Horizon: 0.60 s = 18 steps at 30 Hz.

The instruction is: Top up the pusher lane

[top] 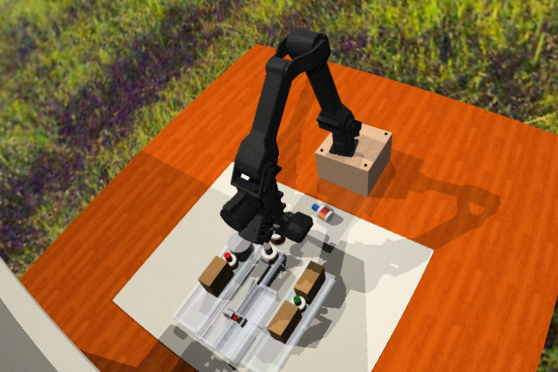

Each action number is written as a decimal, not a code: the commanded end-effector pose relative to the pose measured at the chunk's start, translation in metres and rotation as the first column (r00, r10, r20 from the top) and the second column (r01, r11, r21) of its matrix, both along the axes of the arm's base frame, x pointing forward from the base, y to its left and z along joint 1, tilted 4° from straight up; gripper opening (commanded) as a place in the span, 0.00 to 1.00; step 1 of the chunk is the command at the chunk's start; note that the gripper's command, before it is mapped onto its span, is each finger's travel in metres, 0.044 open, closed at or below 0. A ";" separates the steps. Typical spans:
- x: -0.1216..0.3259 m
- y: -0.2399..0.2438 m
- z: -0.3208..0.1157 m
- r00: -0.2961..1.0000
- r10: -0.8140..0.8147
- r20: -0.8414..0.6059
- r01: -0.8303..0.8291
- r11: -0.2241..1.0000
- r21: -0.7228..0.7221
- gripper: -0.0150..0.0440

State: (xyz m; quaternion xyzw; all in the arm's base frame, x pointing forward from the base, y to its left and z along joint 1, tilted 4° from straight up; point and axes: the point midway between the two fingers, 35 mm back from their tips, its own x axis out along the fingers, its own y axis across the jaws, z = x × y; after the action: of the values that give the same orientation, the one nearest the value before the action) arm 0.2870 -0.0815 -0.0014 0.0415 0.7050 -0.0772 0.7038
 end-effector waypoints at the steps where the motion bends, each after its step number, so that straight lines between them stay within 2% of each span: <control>1: -0.004 -0.001 -0.014 1.000 0.004 -0.015 -0.004 1.000 -0.001 0.25; 18: 0.001 -0.002 -0.014 1.000 0.004 -0.015 -0.004 1.000 -0.001 0.25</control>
State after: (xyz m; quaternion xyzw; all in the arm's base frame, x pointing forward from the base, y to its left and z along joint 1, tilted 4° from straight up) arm 0.2855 -0.0822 -0.0151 0.0423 0.7106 -0.0762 0.6982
